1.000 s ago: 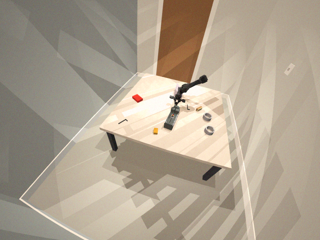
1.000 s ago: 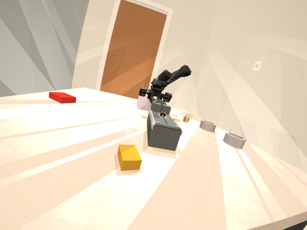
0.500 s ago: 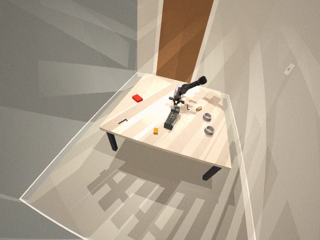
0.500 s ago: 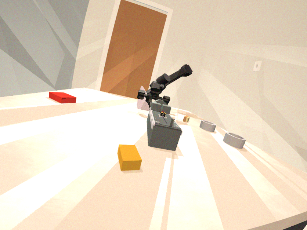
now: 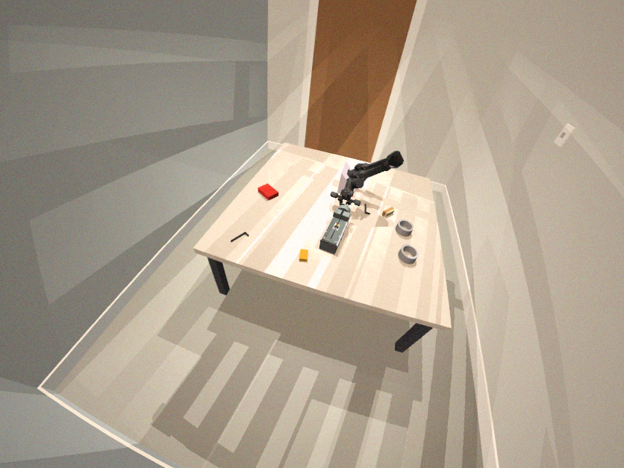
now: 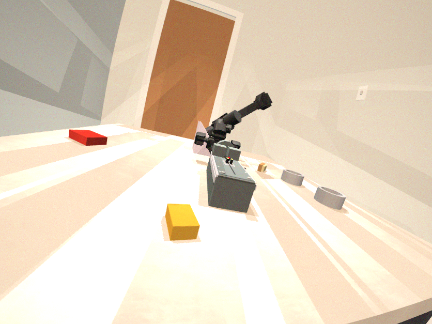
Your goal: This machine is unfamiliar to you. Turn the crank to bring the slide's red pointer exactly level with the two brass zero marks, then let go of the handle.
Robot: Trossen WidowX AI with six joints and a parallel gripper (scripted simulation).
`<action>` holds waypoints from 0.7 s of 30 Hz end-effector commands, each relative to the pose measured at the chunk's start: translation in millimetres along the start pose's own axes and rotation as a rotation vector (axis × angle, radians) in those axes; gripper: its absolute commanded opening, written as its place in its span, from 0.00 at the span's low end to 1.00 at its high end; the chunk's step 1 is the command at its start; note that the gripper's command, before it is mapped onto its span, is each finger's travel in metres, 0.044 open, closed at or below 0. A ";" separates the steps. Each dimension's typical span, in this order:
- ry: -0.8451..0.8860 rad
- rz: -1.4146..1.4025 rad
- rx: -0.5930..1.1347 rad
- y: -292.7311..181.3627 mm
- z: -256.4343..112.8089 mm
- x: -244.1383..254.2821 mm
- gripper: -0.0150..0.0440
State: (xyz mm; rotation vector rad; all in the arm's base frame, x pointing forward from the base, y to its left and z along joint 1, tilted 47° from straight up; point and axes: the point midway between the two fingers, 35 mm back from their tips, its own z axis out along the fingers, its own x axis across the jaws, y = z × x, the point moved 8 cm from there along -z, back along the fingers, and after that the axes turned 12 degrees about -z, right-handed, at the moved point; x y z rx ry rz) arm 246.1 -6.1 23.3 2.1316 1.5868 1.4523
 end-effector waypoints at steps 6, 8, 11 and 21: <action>0.008 -0.002 0.008 -3.2 6.5 13.7 0.25; 0.008 -0.002 0.008 -2.9 6.8 16.3 0.25; 0.008 -0.002 0.008 -2.3 7.0 19.2 0.25; 0.008 -0.002 0.008 -1.3 6.6 24.6 0.25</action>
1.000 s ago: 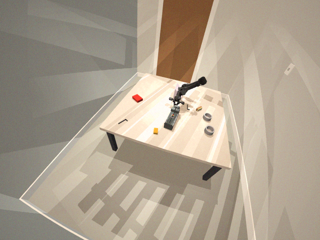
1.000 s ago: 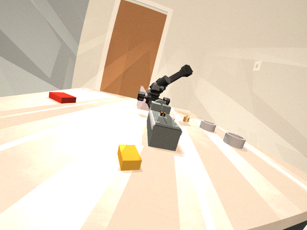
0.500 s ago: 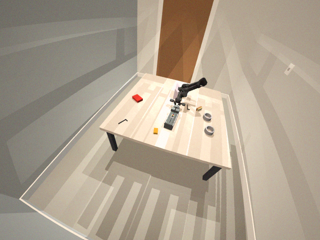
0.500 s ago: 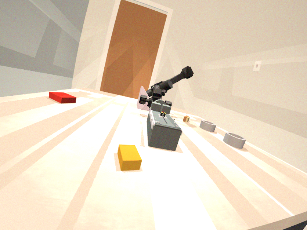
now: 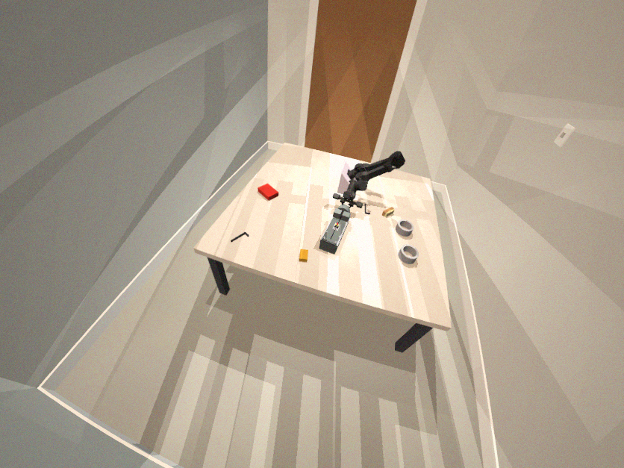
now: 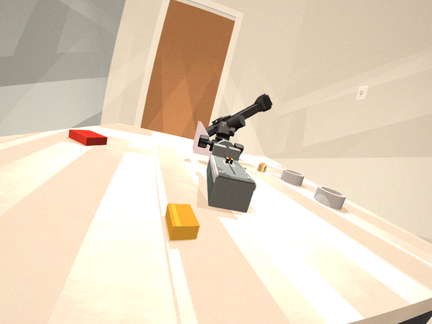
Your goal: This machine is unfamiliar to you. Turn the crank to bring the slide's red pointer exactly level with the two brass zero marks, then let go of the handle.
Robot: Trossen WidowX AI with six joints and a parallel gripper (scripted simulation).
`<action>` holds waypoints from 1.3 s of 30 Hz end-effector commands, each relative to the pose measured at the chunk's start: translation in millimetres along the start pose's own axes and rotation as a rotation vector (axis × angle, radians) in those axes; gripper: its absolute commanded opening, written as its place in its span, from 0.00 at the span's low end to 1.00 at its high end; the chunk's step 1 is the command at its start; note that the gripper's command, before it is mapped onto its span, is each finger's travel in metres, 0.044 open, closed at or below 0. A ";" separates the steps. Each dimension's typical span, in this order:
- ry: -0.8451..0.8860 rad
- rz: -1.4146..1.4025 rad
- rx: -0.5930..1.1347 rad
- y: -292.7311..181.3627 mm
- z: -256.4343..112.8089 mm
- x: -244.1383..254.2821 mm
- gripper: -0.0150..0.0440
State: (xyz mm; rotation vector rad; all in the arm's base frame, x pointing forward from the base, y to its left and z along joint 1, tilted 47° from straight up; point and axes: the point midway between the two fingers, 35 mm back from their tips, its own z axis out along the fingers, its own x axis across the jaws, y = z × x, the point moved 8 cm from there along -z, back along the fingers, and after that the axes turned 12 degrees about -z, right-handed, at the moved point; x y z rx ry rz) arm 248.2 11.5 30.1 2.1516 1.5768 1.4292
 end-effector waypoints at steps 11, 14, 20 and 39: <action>0.027 -0.012 0.004 2.1 0.6 9.9 0.25; 0.027 -0.012 0.004 2.4 0.4 10.7 0.25; 0.027 -0.012 0.004 3.1 -0.1 12.5 0.25; 0.027 -0.012 0.004 7.2 -3.8 20.3 0.25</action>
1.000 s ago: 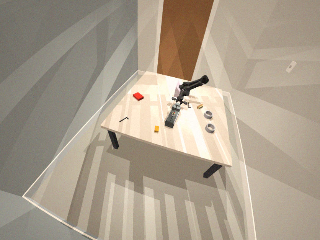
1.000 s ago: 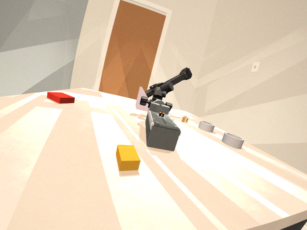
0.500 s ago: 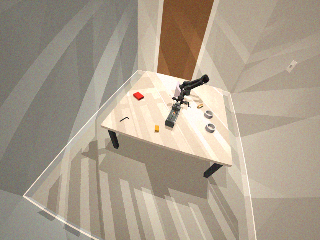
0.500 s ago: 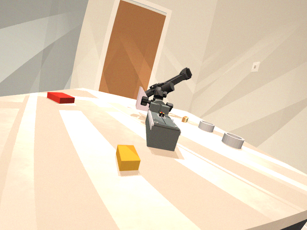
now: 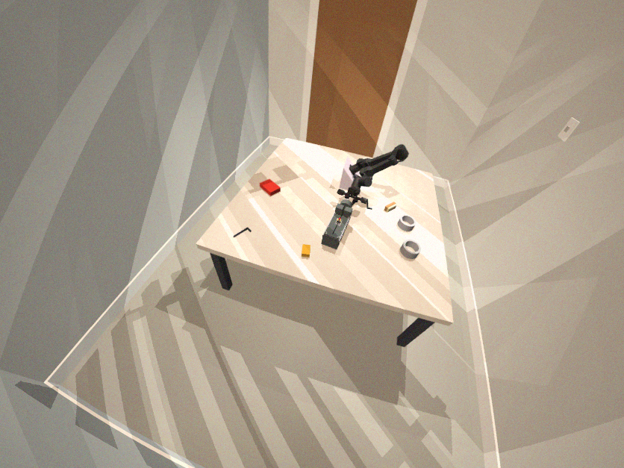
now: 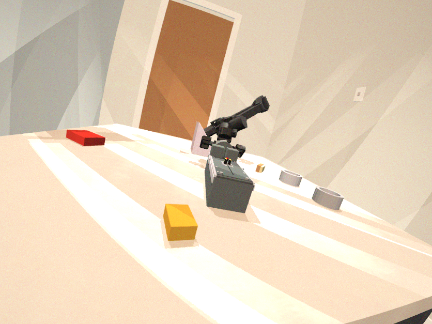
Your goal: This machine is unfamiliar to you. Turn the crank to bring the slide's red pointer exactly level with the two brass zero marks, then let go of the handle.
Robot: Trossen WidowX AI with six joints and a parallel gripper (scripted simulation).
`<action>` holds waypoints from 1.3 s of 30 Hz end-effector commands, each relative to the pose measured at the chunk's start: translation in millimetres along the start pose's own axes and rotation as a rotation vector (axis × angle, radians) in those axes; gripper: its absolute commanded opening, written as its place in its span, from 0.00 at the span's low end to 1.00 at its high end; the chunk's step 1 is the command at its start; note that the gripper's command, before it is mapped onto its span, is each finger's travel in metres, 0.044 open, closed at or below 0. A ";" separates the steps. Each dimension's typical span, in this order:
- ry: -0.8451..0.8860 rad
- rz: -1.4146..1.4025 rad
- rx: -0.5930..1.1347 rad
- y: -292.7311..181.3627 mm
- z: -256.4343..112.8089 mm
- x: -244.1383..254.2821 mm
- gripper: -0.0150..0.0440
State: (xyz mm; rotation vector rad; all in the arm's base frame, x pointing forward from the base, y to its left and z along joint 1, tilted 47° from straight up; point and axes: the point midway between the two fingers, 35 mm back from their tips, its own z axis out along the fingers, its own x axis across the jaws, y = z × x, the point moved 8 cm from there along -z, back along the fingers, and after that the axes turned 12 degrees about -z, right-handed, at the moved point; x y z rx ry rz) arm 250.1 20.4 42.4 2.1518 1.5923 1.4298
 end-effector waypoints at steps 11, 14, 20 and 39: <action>0.022 -0.009 -0.007 9.5 -7.7 11.8 0.25; 0.022 -0.009 -0.007 12.0 -9.9 13.2 0.25; 0.022 -0.009 -0.007 17.8 -15.3 14.9 0.25; 0.021 -0.010 -0.007 36.1 -35.5 3.2 0.25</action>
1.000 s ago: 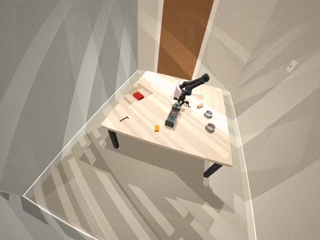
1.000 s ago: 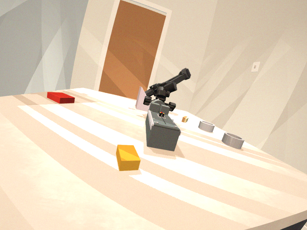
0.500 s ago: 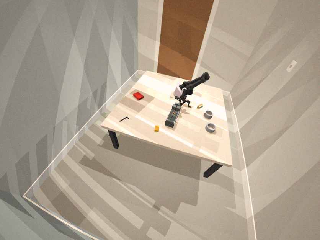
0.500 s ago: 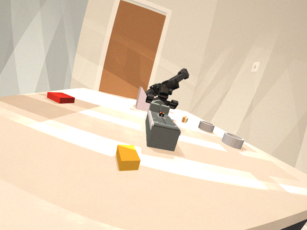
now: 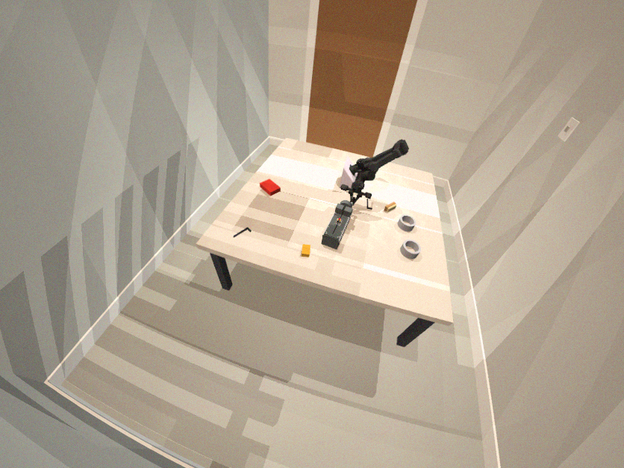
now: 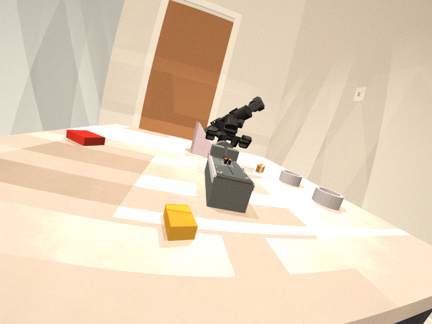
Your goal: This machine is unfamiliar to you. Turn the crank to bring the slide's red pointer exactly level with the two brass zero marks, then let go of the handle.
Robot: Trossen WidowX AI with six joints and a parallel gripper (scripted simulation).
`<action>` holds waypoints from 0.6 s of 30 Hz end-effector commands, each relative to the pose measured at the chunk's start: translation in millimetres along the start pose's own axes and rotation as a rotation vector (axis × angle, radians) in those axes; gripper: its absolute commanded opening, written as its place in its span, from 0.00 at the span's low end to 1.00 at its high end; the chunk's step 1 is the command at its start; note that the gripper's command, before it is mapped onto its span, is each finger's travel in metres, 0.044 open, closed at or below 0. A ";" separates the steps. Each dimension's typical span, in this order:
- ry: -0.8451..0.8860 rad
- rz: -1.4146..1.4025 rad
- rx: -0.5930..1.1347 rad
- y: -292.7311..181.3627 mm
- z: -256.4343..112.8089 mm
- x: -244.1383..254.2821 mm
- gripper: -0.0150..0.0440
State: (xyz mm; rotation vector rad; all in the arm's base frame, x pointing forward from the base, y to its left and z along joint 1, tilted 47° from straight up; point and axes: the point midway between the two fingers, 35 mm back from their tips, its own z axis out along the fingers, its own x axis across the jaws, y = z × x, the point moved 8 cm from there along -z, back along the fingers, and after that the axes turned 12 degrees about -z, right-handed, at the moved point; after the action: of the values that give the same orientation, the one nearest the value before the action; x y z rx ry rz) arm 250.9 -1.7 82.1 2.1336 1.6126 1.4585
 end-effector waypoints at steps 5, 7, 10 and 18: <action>-0.005 -0.001 -0.011 5.3 -8.9 -10.3 0.25; -0.005 -0.001 -0.011 5.9 -10.1 -13.3 0.25; -0.005 -0.002 -0.011 6.7 -11.8 -18.0 0.25; -0.006 -0.002 -0.011 5.3 -12.9 -27.9 0.25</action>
State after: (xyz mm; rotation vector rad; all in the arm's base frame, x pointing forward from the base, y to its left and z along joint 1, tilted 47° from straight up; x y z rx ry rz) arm 247.4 -25.5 78.1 2.1143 1.6200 1.4698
